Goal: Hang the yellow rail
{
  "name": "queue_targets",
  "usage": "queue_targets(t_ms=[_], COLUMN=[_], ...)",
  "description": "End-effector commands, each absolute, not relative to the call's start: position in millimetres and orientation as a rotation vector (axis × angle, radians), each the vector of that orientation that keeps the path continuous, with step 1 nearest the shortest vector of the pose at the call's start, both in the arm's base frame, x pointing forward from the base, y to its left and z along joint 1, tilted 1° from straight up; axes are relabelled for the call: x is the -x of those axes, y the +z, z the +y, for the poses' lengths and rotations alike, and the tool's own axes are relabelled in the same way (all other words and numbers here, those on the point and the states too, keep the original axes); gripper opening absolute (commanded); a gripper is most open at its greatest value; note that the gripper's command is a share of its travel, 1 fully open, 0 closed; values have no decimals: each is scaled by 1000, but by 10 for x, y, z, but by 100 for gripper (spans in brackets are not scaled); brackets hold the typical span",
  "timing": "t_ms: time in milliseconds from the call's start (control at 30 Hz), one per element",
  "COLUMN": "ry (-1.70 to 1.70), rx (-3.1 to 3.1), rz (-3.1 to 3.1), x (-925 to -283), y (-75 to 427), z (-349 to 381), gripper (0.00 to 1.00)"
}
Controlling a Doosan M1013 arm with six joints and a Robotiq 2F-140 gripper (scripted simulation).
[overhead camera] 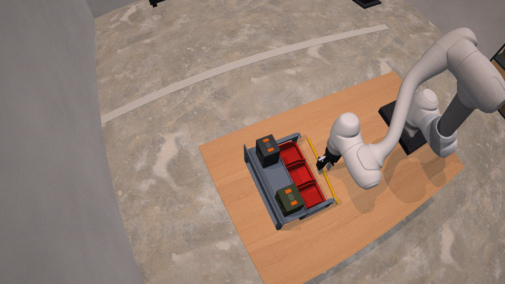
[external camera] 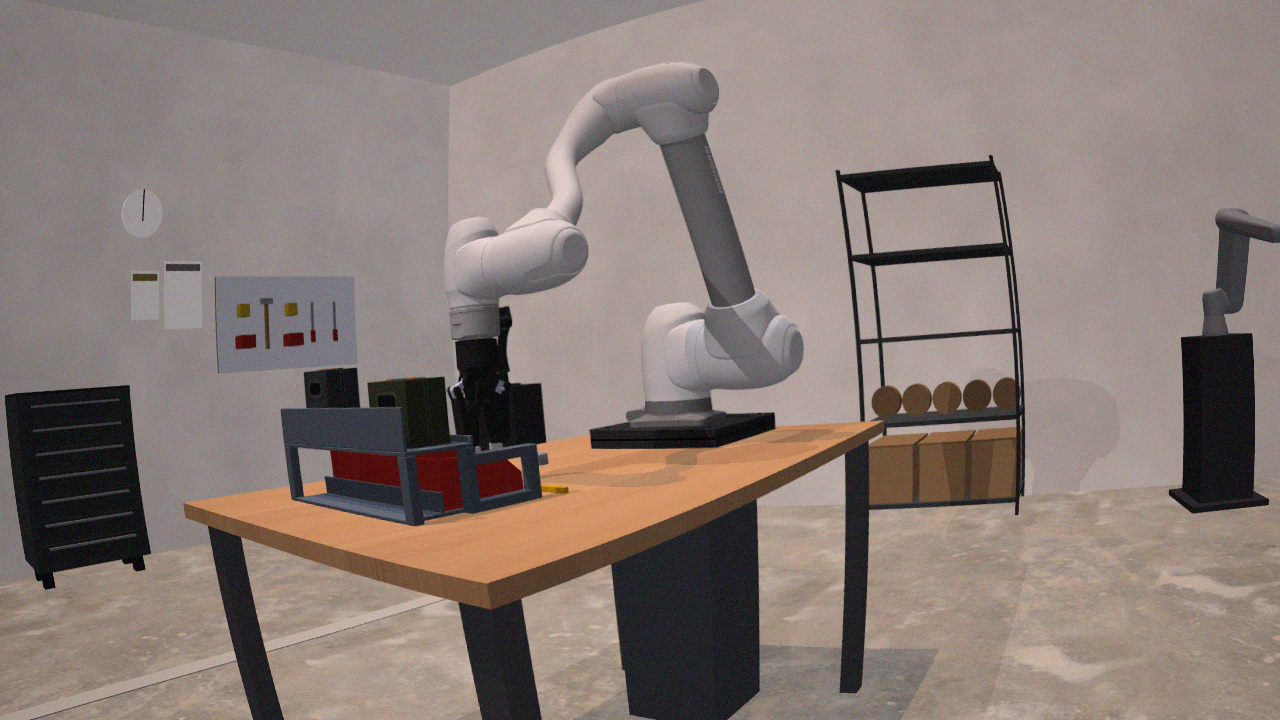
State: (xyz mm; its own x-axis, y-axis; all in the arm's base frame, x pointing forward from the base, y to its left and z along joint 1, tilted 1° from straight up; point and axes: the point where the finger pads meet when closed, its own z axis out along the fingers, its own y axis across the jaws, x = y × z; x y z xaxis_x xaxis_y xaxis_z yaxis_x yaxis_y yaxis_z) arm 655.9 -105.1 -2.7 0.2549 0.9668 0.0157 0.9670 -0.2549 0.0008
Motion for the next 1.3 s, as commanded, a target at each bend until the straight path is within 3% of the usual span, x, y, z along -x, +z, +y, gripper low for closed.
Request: queue_targets(t_ms=[0, 733, 767, 1267], ry=[-21, -21, -21, -21], rx=[2481, 2481, 2481, 2481], rz=[-1912, -1912, -1912, -1912], x=[-6559, -6560, -6560, -6560], y=[-26, -56, -56, -56], z=[-1050, -1050, -1050, -1050], gripper=[37, 37, 10, 10])
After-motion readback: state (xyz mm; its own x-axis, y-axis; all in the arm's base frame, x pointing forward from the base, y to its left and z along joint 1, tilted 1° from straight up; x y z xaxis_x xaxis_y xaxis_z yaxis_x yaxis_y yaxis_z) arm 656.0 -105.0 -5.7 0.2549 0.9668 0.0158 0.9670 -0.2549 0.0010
